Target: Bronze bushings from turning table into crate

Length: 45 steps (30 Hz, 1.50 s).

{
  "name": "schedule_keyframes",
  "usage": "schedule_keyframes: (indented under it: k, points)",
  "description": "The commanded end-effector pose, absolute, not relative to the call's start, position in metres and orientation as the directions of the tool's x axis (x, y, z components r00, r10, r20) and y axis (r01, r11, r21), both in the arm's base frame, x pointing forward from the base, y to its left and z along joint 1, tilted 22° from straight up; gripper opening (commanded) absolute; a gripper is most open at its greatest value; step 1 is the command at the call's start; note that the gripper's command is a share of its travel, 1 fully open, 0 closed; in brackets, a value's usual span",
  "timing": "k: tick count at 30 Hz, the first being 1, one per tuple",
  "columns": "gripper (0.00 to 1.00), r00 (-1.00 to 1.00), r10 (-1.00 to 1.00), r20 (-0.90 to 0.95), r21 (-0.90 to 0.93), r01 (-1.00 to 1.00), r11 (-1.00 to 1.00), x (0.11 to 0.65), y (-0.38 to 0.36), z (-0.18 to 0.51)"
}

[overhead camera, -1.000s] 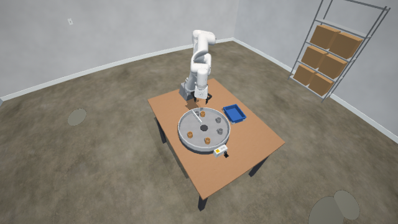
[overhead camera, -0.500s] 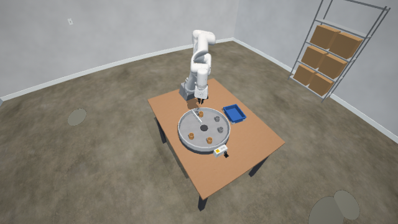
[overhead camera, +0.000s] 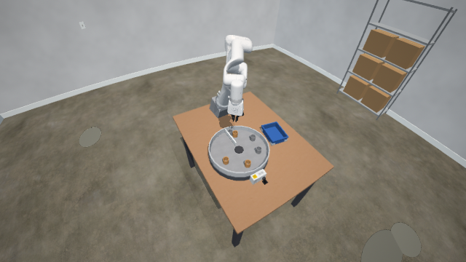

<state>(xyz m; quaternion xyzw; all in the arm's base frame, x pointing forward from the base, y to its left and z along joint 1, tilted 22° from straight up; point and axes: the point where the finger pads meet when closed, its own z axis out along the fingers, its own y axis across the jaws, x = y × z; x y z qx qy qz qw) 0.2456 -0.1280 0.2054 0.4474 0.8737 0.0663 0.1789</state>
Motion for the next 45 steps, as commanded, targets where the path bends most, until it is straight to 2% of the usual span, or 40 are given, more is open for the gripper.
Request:
schedule_keyframes:
  k: [1,7,8,45]
  points:
    - [0.12,-0.535,0.805,-0.256,0.277,0.757,0.591,0.2462,-0.1284,0.2068]
    - [0.12,-0.535,0.805,-0.256,0.277,0.757,0.591,0.2462,-0.1284,0.2068]
    - [0.16,-0.535,0.805,-0.256,0.277,0.757,0.591,0.2462,-0.1284,0.2068]
    - [0.16,-0.535,0.805,-0.256,0.277,0.757,0.591,0.2462,-0.1284,0.2068]
